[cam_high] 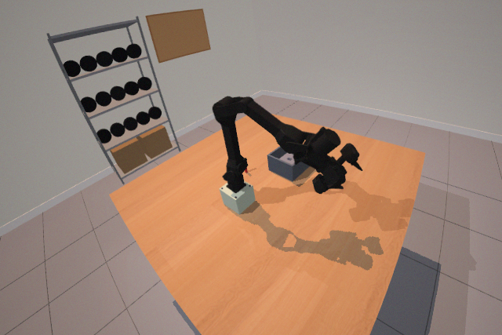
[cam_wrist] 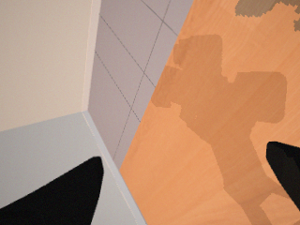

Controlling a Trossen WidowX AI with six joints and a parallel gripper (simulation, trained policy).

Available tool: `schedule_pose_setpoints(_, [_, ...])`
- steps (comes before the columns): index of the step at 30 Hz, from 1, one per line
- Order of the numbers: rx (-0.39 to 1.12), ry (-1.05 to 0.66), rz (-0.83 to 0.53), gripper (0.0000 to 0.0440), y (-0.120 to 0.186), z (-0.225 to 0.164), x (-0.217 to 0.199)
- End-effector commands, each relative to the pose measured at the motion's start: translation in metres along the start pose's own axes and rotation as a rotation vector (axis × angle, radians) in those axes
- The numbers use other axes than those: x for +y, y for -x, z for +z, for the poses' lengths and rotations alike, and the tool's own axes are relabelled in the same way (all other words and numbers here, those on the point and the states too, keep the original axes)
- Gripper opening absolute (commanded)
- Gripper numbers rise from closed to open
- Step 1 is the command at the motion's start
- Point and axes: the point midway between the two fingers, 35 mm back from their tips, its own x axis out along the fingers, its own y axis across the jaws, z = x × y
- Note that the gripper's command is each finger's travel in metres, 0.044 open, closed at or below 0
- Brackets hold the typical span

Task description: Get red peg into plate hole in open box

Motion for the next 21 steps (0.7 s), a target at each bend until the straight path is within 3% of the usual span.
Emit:
schedule_pose_setpoints(1, [0.051, 0.065, -0.015, 0.0440, -0.001, -0.035, 0.012])
schedule_pose_setpoints(11, [0.223, 0.241, -0.072, 0.0440, 0.015, -0.149, 0.028])
schedule_pose_setpoints(21, [0.388, 0.408, -0.176, 0.0440, 0.056, -0.252, 0.009])
